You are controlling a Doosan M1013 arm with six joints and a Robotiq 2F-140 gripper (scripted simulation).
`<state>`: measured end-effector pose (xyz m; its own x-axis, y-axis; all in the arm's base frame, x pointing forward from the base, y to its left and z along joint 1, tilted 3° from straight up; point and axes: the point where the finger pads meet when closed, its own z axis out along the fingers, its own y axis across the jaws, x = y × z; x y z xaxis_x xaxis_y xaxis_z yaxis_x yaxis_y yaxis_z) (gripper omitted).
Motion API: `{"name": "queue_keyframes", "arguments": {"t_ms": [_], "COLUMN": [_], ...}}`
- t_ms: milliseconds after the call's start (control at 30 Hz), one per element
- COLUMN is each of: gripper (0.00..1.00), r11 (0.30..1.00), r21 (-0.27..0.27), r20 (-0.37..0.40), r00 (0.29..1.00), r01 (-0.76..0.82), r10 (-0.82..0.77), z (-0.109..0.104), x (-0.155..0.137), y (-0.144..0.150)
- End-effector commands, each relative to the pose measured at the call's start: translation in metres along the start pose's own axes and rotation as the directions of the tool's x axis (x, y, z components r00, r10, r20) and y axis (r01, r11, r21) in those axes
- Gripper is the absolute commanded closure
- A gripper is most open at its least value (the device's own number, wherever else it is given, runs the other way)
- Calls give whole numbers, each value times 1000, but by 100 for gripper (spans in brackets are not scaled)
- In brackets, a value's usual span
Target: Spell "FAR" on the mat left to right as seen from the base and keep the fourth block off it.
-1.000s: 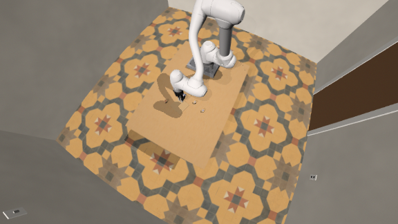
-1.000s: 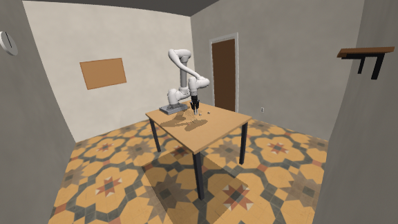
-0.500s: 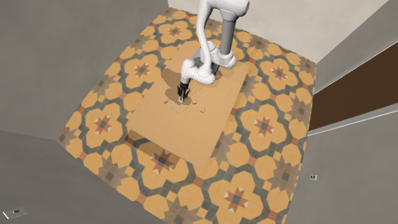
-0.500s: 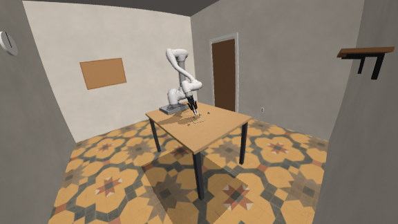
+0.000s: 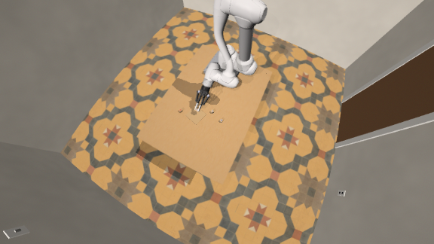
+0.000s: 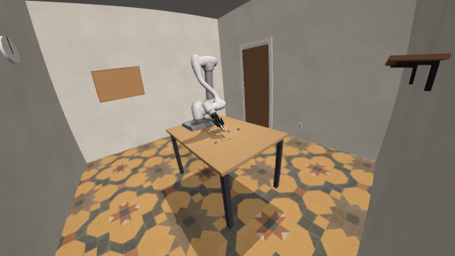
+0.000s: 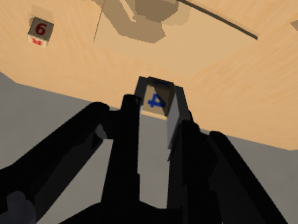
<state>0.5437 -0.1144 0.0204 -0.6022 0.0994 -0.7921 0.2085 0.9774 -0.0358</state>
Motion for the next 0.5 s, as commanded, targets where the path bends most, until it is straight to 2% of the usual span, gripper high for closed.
{"name": "queue_keyframes", "arguments": {"t_ms": [0,467], "gripper": [87,87], "r11": [1000,1000], "r21": [-1,-1], "r20": [62,64], "r00": [998,998], "r01": [5,5], "r10": [-5,-5], "z": [0,6], "x": [6,15], "y": [-1,-1]}}
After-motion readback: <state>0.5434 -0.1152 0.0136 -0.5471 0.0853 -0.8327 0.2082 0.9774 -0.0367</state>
